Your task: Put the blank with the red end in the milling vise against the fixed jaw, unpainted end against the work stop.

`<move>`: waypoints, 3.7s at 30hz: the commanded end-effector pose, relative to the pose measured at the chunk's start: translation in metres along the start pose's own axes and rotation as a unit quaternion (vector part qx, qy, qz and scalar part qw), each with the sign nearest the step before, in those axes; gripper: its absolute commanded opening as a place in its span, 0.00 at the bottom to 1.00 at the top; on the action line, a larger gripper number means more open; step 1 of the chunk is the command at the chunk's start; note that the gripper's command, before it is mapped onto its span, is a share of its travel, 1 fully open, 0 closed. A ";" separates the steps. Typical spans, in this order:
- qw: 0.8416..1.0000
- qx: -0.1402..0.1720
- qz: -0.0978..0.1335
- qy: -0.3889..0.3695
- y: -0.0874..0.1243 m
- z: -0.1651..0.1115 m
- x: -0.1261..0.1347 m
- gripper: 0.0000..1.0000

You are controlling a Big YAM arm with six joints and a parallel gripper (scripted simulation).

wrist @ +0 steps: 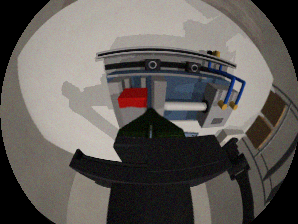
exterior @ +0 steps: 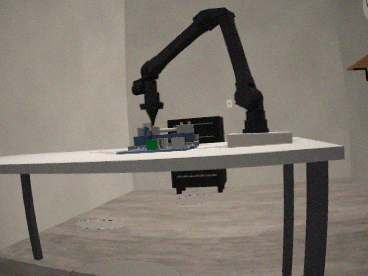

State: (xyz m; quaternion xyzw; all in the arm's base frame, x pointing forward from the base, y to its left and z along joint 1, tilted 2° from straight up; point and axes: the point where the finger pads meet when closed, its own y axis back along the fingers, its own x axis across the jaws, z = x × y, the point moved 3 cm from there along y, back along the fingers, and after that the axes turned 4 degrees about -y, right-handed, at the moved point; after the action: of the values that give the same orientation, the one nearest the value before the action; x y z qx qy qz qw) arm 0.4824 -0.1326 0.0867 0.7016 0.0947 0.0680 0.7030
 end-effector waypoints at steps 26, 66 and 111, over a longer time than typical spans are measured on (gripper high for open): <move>1.000 -0.010 0.020 0.001 0.013 0.008 -0.003 0.00; 0.999 -0.018 0.033 0.002 0.069 0.010 0.002 0.00; 0.992 -0.010 0.015 0.122 0.077 0.019 0.007 0.00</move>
State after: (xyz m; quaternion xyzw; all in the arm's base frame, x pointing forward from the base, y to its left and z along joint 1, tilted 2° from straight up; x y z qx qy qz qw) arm 0.4821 -0.1384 0.1502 0.6935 0.1360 0.1184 0.6975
